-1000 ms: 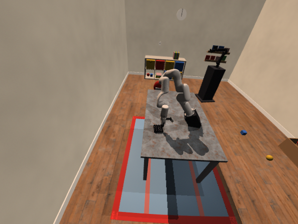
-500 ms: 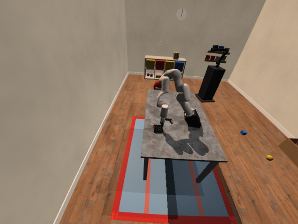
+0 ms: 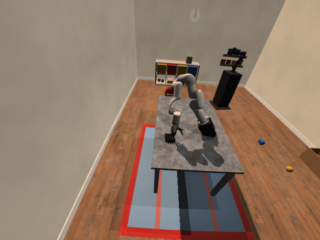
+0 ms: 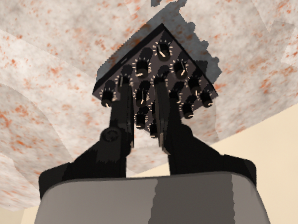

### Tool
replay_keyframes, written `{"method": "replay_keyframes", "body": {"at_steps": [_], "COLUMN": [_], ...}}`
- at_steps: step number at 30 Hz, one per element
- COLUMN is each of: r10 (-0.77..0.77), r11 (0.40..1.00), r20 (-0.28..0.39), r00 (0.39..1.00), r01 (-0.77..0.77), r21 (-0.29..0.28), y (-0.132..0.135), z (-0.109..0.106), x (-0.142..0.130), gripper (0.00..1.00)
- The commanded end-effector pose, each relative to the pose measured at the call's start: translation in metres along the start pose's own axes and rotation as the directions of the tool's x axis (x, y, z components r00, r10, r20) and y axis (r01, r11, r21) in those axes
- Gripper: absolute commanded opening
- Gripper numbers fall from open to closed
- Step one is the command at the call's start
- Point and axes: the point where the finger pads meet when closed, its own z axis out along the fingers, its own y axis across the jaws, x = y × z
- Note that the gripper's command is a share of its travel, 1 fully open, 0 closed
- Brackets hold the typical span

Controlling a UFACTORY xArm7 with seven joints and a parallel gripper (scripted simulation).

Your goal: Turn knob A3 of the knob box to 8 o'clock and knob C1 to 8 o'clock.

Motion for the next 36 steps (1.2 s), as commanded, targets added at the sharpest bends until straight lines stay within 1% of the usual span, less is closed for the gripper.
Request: {"method": "replay_keyframes", "body": {"at_steps": [1,6,12,14,15,18,20,29,31,32,34,36], "r10": [0.155,0.298,0.460,0.460,0.534,0.587,0.635,0.813,0.813,0.860,0.880,0.904], "r11": [0.988,0.954,0.888,0.888,0.846,0.809,0.773,0.582,0.582,0.510,0.475,0.427], "r20": [0.013,0.010,0.008,0.008,0.006,0.005,0.004,0.000,0.000,-0.001,-0.002,-0.003], "r00": [0.988,0.954,0.888,0.888,0.846,0.809,0.773,0.582,0.582,0.510,0.475,0.427], "r01": [-0.155,-0.298,-0.460,-0.460,-0.534,-0.587,-0.634,-0.813,-0.813,-0.860,-0.880,-0.904], "r21": [-0.011,-0.013,-0.015,-0.015,-0.015,-0.016,-0.016,-0.017,-0.017,-0.017,-0.017,-0.017], "y": [0.0012,0.0013,0.0013,0.0013,0.0013,0.0013,0.0013,0.0013,0.0013,0.0013,0.0012,0.0012], "z": [-0.0019,-0.0032,-0.0046,-0.0046,-0.0053,-0.0058,-0.0062,-0.0081,-0.0081,-0.0087,-0.0090,-0.0094], "x": [-0.0001,0.0000,0.0000,0.0000,-0.0001,-0.0001,-0.0001,-0.0002,-0.0002,-0.0002,-0.0002,-0.0003], "gripper": [0.19,0.19,0.19,0.19,0.19,0.19,0.19,0.19,0.19,0.19,0.19,0.19]}}
